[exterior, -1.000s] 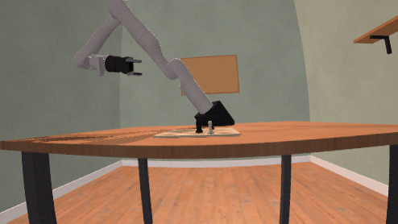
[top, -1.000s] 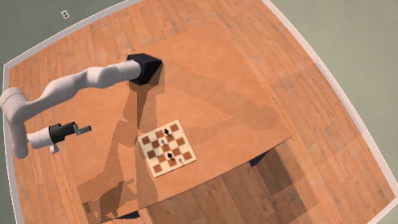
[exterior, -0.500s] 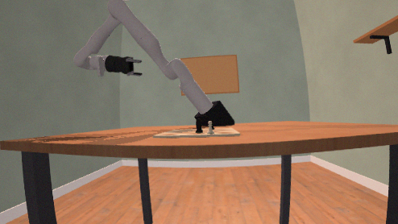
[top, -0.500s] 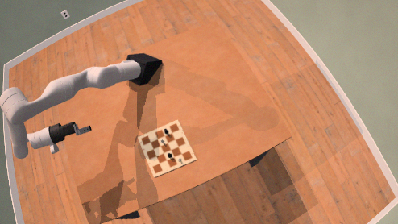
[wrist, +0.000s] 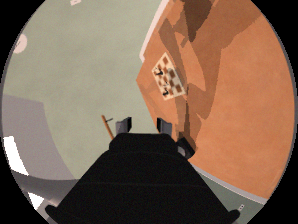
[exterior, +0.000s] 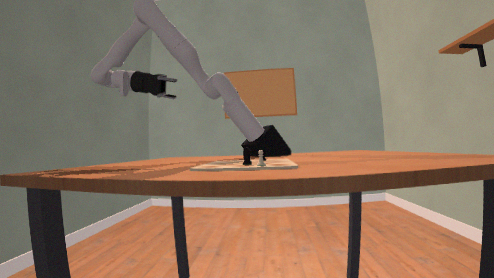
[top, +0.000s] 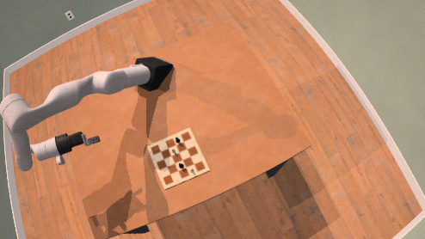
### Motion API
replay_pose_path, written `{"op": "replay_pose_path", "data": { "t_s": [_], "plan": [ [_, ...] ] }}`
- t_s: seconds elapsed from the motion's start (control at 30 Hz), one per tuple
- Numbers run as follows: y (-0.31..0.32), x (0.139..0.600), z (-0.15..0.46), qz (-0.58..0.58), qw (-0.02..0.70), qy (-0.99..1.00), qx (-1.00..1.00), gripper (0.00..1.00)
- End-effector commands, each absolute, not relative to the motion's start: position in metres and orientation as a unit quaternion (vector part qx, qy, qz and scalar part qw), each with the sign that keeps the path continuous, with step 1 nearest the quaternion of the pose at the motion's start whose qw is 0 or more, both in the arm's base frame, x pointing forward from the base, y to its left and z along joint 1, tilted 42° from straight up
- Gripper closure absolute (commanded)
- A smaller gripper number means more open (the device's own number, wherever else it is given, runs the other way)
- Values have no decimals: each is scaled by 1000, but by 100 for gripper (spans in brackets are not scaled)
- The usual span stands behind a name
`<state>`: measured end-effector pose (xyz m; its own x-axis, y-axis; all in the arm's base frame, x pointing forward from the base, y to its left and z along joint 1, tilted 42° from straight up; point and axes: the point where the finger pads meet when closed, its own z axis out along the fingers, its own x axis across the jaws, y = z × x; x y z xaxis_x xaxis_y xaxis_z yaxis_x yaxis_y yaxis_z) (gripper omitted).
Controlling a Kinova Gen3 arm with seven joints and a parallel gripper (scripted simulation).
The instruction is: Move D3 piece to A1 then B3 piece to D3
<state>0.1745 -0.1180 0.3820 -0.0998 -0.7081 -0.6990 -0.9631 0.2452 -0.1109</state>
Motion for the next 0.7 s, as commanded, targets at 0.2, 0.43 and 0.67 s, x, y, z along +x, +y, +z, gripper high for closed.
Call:
{"op": "replay_pose_path", "data": {
  "t_s": [0.2, 0.43, 0.67],
  "plan": [
    [-124, 192, 355, 151, 312, 669, -657, 0],
    [-133, 219, 322, 85, 283, 589, -752, 0],
    [-140, 243, 296, 31, 251, 507, -824, 0]
  ]
}}
